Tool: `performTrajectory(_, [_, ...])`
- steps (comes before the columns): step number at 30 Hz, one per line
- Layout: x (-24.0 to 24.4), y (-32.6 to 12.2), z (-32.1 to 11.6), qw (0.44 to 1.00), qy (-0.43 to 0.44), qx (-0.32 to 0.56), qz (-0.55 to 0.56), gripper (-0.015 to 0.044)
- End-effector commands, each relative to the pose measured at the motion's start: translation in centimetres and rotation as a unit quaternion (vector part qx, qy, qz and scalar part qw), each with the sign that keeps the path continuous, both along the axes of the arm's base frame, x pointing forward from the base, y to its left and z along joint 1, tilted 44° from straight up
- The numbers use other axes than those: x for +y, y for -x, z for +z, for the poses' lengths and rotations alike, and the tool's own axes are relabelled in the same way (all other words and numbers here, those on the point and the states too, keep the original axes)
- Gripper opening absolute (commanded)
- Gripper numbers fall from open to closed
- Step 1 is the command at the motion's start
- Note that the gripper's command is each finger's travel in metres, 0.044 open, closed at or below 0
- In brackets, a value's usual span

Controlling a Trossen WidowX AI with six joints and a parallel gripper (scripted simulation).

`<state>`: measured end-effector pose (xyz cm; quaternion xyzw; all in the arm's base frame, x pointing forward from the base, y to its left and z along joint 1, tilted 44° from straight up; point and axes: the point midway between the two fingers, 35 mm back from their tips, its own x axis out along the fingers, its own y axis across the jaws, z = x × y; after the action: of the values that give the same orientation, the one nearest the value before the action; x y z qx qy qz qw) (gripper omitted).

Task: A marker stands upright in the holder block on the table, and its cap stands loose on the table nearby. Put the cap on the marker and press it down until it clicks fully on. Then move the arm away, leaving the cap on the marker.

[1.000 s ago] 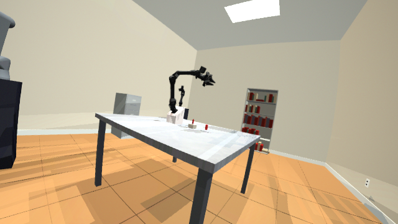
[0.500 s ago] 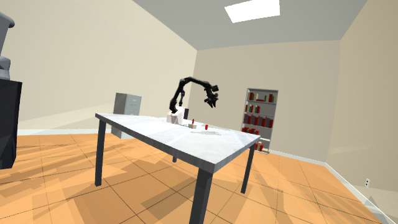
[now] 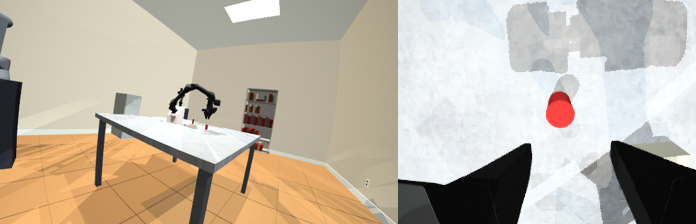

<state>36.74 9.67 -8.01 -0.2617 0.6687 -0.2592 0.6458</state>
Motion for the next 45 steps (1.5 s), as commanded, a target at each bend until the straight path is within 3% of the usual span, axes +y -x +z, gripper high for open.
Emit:
performTrajectory(1, [0.6,-0.3,0.4,1.0,-0.005,-0.008,0.001,0.0234])
performTrajectory(6, [-1.7,-0.3,-2.3,1.0,-0.004,-0.008,0.001,0.0234])
performTrajectory(45, [-6.0,-0.2,-7.0,1.0,-0.003,-0.008,0.001,0.0234])
